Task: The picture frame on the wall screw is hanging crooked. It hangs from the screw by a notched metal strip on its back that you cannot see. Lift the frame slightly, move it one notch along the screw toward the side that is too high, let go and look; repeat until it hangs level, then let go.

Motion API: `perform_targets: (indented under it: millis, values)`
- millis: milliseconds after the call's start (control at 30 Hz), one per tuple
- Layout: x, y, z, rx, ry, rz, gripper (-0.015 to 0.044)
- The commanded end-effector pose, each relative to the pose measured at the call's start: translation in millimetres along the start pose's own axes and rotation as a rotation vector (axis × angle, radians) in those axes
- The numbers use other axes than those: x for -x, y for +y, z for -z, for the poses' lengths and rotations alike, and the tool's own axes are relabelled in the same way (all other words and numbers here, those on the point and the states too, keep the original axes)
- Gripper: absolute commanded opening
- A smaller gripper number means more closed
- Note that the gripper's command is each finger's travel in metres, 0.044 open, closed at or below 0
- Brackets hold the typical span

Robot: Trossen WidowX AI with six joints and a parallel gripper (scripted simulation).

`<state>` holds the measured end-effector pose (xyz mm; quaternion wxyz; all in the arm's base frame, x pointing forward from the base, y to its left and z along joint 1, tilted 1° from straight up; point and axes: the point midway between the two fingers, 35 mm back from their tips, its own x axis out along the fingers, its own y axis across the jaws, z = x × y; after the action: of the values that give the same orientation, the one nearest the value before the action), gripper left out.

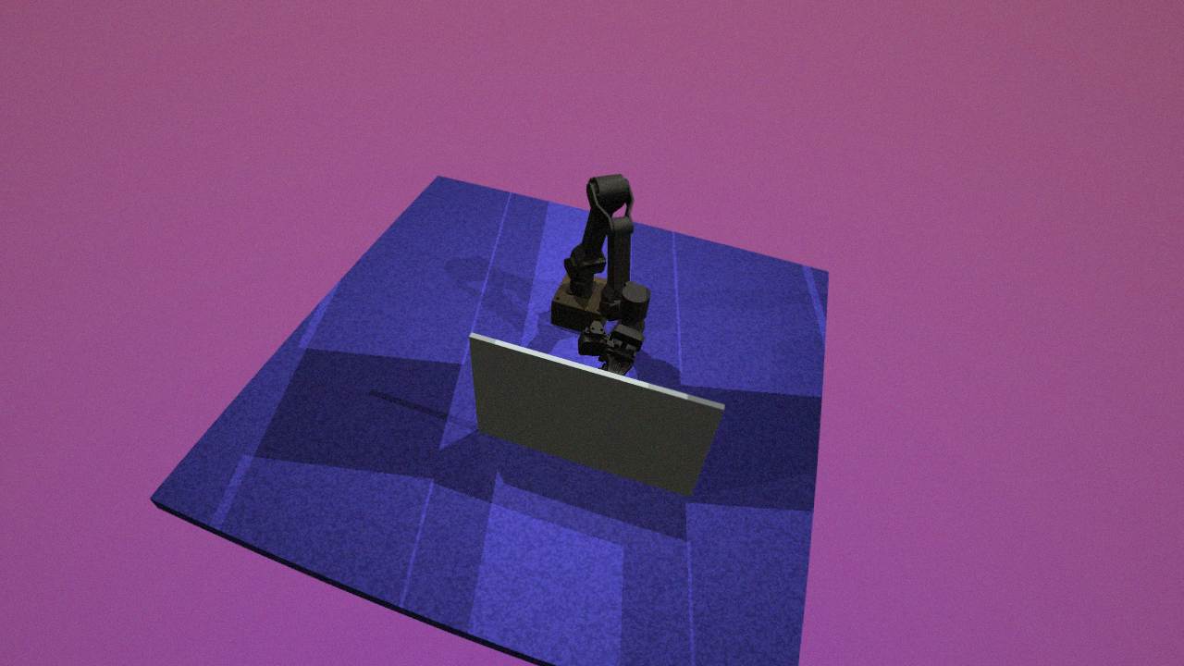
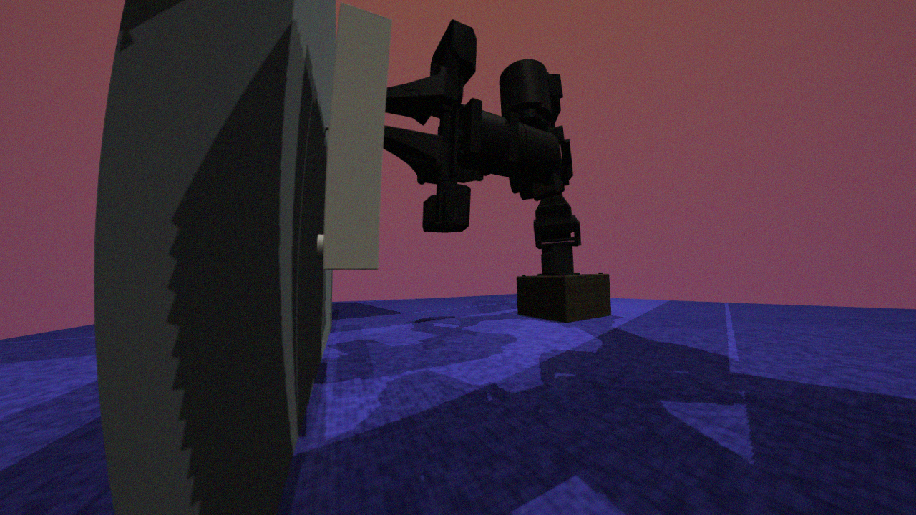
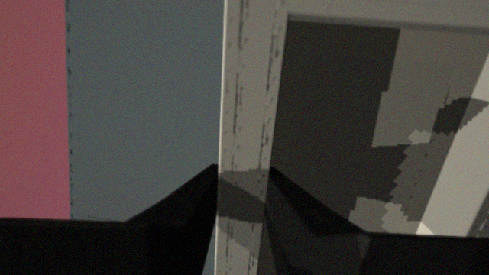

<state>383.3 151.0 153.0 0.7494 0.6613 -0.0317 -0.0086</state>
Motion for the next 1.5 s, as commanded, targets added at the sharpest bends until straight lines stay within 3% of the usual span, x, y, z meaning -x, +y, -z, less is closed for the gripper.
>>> perform_targets:
  millis: [0,1467]
  values:
    - [-0.4,1.7,-0.2,-0.007,-0.002,-0.006,0.0]
    - [-0.4,1.5,-7.8,-0.006,-0.002,-0.006,0.0]
